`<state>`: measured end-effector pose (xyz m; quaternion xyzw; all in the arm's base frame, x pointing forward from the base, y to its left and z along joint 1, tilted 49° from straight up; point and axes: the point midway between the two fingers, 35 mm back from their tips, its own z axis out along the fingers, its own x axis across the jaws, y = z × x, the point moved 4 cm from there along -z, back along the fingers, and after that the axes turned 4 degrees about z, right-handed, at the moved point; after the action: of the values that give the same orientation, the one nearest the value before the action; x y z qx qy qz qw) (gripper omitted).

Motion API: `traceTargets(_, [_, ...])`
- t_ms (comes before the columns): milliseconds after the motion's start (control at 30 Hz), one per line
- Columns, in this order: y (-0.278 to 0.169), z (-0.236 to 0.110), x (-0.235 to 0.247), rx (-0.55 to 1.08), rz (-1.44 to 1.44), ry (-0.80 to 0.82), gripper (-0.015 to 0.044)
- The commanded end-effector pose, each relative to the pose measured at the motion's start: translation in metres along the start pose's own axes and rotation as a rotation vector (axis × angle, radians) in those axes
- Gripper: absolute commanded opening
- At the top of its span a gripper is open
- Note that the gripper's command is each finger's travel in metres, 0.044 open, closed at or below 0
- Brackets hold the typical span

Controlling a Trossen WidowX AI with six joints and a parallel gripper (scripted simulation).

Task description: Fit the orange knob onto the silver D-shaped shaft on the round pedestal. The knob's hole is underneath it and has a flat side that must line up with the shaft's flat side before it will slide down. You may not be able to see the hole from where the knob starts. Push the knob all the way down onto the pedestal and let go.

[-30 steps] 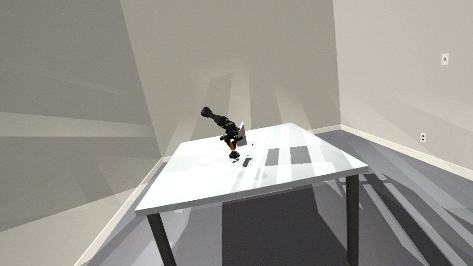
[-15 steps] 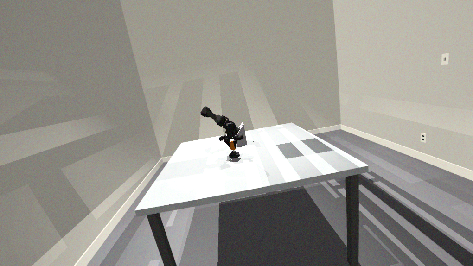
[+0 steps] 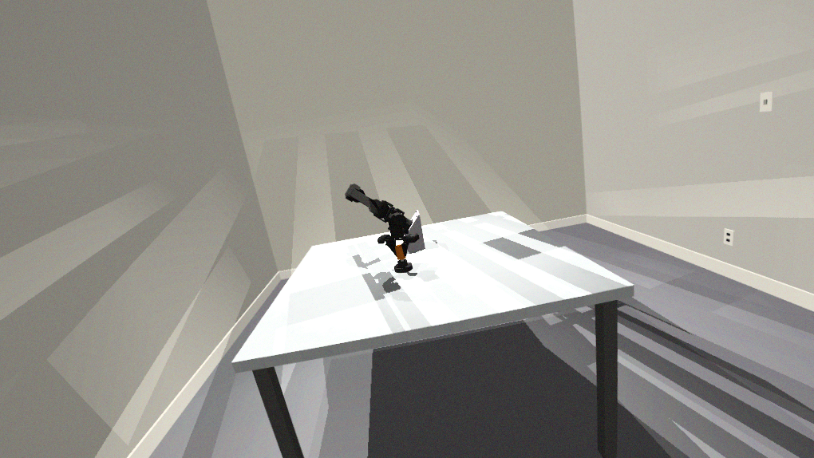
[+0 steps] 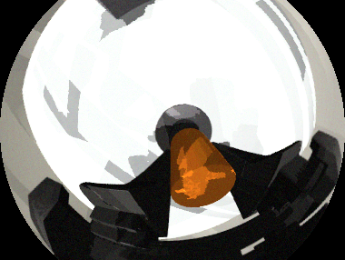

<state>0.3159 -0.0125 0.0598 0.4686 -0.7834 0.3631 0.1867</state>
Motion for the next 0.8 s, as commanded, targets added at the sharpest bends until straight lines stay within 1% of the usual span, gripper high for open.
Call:
traceTargets(0, [0.0022,0.0036,-0.0003,0.003,-0.004,0.003,0.0])
traceTargets(333, [0.0021,0.0131,-0.0002,0.003,-0.004,0.003,0.0])
traceTargets(600, [0.0007,0.0118,0.0003,-0.001,0.005,0.001,0.0])
traceTargets(767, [0.0007,0.0118,0.0003,-0.001,0.005,0.001,0.0131])
